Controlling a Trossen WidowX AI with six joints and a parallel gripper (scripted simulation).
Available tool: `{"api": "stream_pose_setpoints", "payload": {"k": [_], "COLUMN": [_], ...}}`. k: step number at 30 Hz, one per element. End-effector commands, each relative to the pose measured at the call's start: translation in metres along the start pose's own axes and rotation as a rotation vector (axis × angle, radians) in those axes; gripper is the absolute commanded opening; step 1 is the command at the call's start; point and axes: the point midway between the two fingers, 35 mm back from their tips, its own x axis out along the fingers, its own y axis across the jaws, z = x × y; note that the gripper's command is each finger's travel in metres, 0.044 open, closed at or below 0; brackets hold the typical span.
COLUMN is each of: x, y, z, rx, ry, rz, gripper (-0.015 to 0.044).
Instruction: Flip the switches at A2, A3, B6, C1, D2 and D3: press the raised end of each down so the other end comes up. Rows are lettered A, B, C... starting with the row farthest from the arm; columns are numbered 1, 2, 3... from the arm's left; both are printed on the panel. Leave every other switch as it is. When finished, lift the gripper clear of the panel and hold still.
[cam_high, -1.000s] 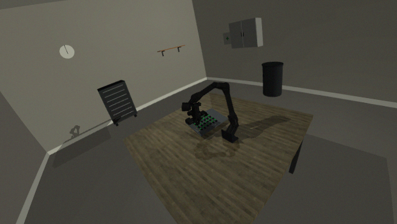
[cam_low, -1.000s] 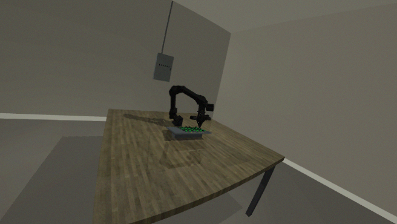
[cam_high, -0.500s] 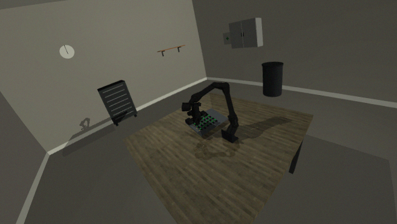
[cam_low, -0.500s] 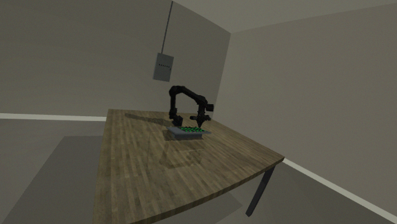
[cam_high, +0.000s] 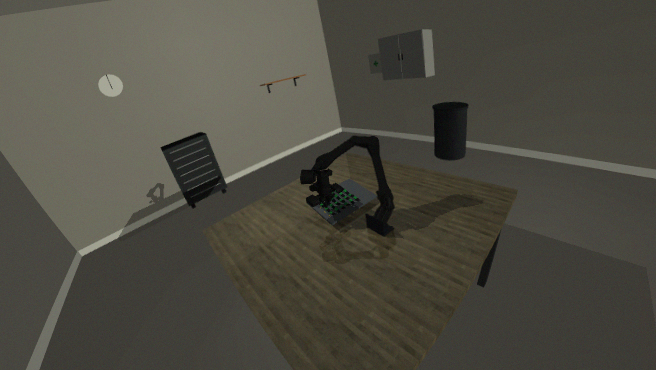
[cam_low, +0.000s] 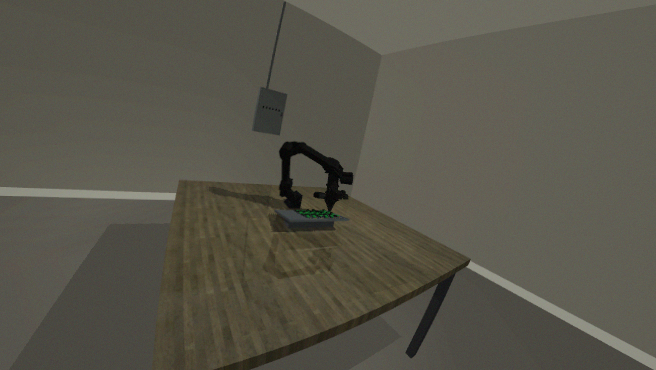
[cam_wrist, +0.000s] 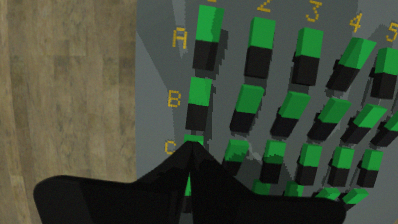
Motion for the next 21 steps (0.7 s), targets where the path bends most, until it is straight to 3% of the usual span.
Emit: {"api": "stream_pose_setpoints", "payload": {"k": [1,21], "x": [0.0024,0.0051], "y": [-0.0005,-0.0005], "z": [-0.0008,-0.0008], "rx": [-0.010,-0.009], "ry": [0.000,0.000], "rz": [-0.007,-0.007], "gripper": [0.0000,0.0000]}}
